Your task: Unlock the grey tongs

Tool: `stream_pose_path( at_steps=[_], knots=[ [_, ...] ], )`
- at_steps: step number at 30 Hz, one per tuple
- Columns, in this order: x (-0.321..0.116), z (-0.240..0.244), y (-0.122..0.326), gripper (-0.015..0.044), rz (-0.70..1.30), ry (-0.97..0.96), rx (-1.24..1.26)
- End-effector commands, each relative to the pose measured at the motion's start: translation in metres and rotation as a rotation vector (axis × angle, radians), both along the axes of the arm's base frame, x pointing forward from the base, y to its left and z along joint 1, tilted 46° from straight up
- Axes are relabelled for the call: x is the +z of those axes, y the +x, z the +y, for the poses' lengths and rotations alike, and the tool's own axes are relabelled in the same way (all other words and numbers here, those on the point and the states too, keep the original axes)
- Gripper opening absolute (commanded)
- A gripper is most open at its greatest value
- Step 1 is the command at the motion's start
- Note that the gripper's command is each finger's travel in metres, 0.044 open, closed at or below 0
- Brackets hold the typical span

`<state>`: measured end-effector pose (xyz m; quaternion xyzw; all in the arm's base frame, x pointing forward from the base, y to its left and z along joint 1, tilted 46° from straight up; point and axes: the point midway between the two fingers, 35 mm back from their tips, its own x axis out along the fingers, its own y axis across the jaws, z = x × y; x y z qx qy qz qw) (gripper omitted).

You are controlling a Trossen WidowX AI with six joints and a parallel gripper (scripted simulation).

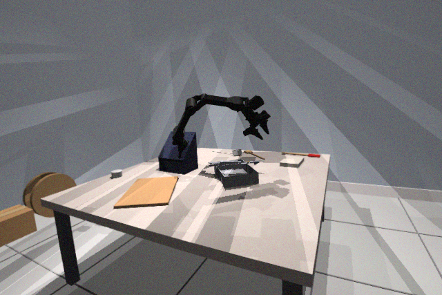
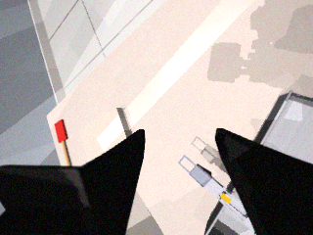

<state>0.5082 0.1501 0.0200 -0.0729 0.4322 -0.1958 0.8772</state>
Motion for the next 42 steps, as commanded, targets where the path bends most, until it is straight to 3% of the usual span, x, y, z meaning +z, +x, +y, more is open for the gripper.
stream_pose_path(
  at_steps=[1, 8, 10, 42],
  knots=[
    [-0.046, -0.049, -0.038, 0.026, 0.425, -0.112, 0.184],
    [-0.081, -0.106, -0.11, 0.026, 0.986, -0.064, 0.467],
    [-0.083, -0.111, -0.119, 0.026, 1.045, -0.043, 0.502],
    [-0.091, -0.117, -0.113, 0.026, 1.053, -0.04, 0.507]
  ],
)
